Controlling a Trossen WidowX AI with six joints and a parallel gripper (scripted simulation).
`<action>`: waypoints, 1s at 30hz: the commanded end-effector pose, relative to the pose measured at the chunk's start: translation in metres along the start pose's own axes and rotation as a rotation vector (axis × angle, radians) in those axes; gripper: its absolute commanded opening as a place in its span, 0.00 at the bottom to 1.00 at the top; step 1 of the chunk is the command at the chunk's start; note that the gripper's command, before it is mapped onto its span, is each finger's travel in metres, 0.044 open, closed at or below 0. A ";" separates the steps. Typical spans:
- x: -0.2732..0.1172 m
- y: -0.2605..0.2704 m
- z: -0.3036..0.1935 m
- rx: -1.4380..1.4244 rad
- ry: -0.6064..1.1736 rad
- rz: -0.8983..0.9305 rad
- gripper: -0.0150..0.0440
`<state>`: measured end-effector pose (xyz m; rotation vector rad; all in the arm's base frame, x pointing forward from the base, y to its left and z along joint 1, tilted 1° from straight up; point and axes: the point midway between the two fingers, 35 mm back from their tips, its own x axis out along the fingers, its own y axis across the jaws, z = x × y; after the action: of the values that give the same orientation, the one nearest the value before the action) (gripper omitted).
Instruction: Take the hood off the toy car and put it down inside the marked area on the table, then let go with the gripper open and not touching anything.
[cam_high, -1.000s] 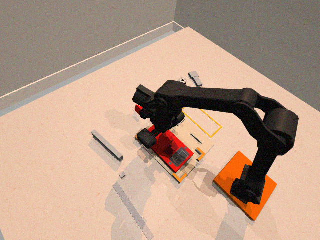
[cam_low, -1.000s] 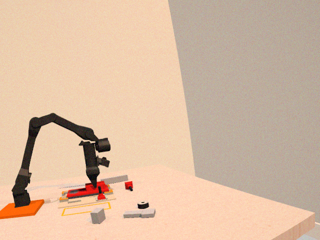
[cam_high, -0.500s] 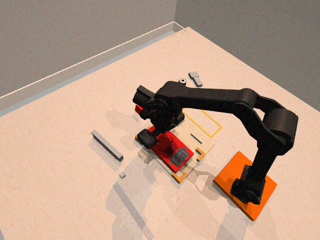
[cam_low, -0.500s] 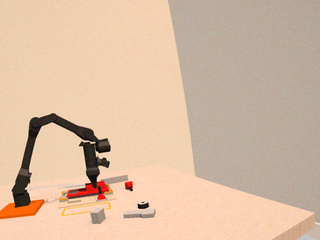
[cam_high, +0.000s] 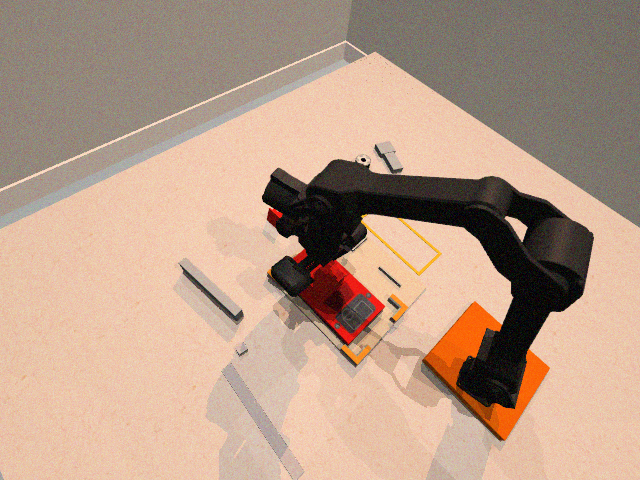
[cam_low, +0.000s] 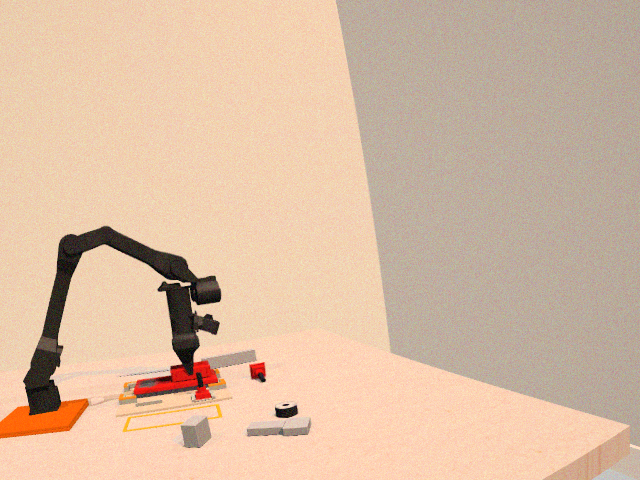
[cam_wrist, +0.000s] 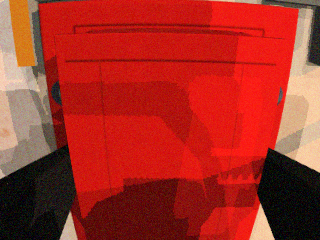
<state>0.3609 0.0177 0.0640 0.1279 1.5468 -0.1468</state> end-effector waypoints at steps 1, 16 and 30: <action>-0.003 0.000 0.000 0.000 0.001 0.000 0.25; -0.013 0.000 0.000 0.000 0.001 0.000 0.25; -0.022 0.000 0.000 0.000 0.001 0.000 0.25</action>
<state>0.3605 0.0180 0.0830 0.1271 1.5480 -0.1462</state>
